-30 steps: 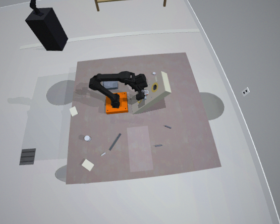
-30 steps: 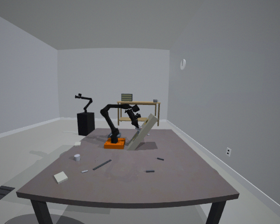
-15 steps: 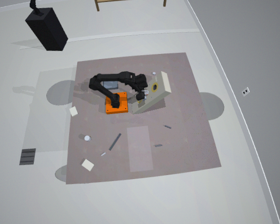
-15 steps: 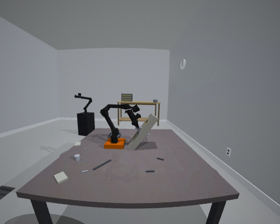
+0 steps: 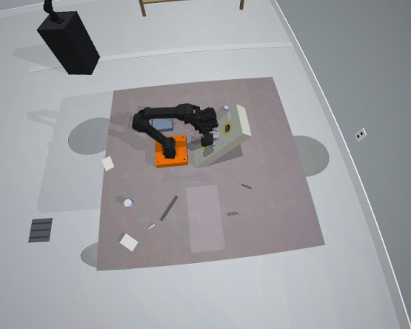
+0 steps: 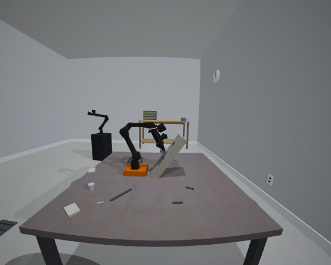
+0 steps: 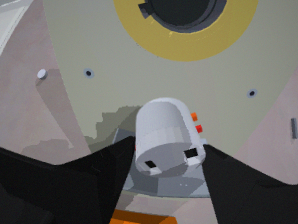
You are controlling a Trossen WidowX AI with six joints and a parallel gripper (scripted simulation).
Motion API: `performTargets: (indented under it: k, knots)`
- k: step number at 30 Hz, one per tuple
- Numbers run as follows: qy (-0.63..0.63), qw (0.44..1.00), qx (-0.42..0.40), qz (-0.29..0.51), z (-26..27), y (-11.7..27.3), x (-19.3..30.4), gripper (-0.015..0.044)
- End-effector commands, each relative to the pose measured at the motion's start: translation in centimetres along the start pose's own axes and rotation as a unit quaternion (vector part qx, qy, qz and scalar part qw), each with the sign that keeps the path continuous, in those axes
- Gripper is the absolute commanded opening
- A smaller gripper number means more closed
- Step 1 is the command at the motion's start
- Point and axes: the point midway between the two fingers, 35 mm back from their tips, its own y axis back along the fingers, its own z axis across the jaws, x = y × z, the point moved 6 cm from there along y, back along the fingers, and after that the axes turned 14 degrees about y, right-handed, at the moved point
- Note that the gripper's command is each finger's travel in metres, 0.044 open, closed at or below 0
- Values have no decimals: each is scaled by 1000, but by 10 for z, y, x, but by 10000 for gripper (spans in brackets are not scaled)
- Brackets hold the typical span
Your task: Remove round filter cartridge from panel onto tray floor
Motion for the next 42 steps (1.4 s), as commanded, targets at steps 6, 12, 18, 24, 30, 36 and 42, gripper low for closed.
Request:
performTargets:
  k: [6, 12, 18, 24, 30, 36, 42]
  knots:
    - [1, 1000, 2, -7, -4, 18, -15, 0]
    - [1, 1000, 2, -7, -5, 43, -18, 0]
    - [1, 1000, 2, -6, -5, 69, -19, 0]
    - [1, 1000, 2, -6, -4, 95, -17, 0]
    - [0, 1000, 1, -3, 5, 94, -21, 0]
    - [0, 1000, 0, 0, 19, 90, -26, 0]
    - [-1, 1000, -1, 2, 35, 87, -31, 0]
